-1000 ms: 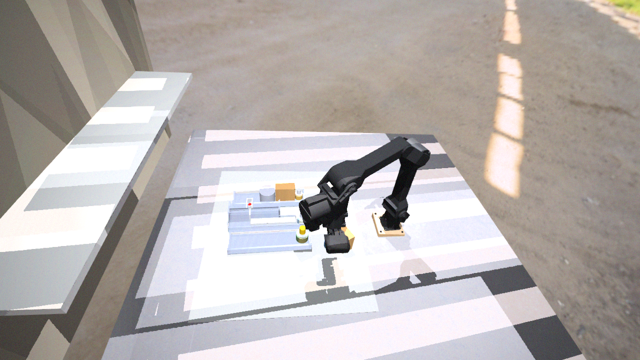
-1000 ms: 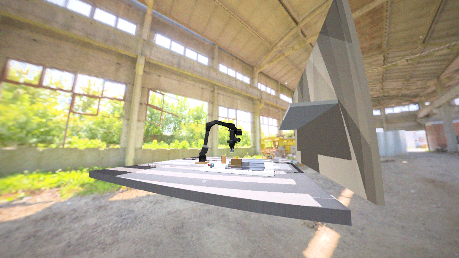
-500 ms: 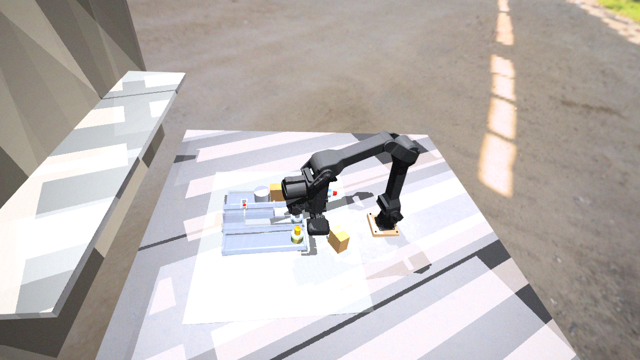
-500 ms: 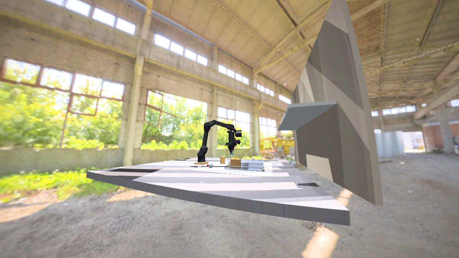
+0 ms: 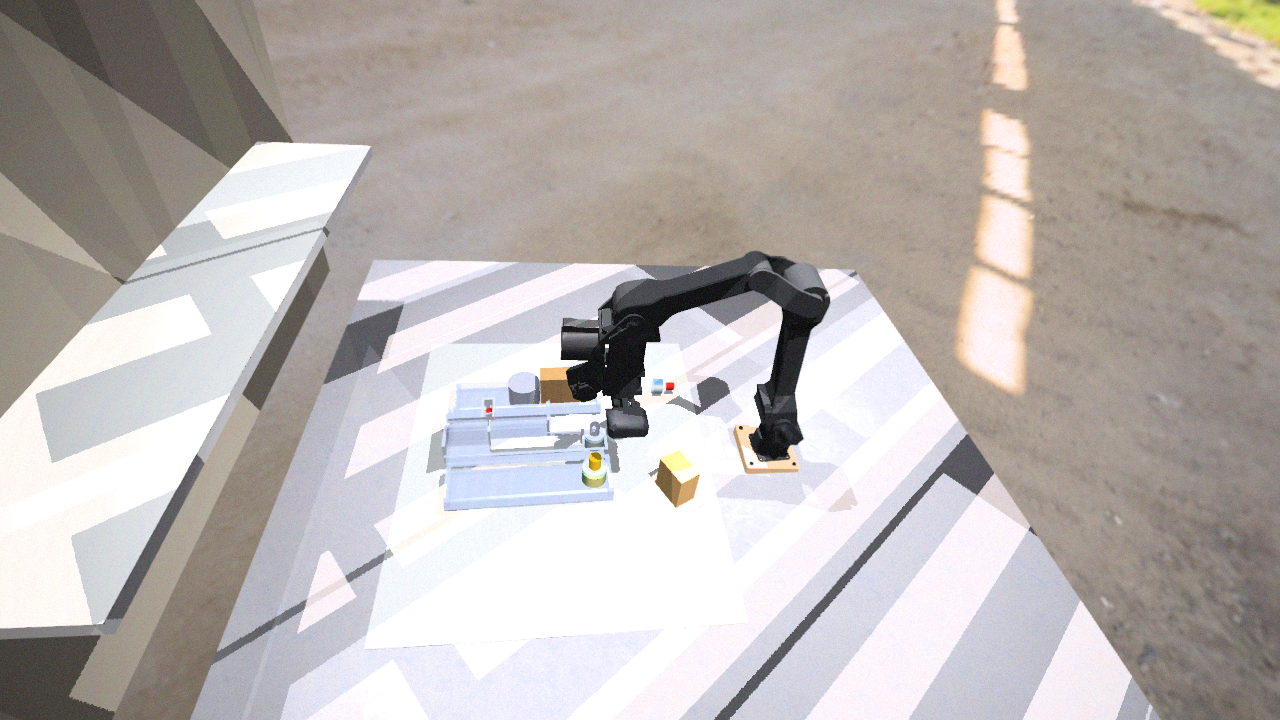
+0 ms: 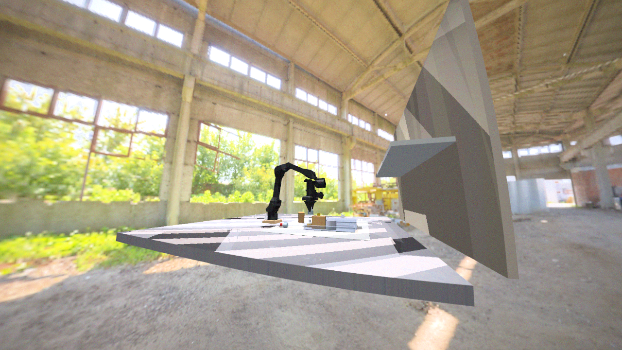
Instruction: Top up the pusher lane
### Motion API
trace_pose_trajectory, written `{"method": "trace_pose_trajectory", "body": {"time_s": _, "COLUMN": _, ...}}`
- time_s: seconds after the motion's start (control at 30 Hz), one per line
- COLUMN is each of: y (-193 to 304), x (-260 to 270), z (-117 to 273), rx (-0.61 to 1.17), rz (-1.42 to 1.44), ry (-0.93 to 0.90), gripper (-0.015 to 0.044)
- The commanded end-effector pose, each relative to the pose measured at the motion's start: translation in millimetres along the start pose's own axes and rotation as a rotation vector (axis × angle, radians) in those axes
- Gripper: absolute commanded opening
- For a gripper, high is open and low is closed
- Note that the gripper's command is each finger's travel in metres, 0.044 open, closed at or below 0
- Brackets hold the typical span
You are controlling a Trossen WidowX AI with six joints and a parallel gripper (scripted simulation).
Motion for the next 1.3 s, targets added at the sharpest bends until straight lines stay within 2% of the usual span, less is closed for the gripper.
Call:
{"method": "trace_pose_trajectory", "body": {"time_s": 0.0, "y": 1, "x": -18, "z": -7, "rx": 0.009, "rz": 0.008, "ry": 0.005, "gripper": 0.0}}
{"method": "trace_pose_trajectory", "body": {"time_s": 0.43, "y": 1, "x": -22, "z": -31, "rx": 0.009, "rz": 0.009, "ry": 0.005, "gripper": 0.0}}
{"method": "trace_pose_trajectory", "body": {"time_s": 1.27, "y": -7, "x": -21, "z": -31, "rx": 0.008, "rz": 0.009, "ry": 0.005, "gripper": 0.0}}
Point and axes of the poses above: the point midway between the two fingers, 35 mm back from their tips, its own z axis back along the fingers, its own x axis across the jaws, y = z × x, the point moved 10 cm from there along z, back along the fingers, and after that the axes turned 8 degrees about -z, right-handed, at the moved point
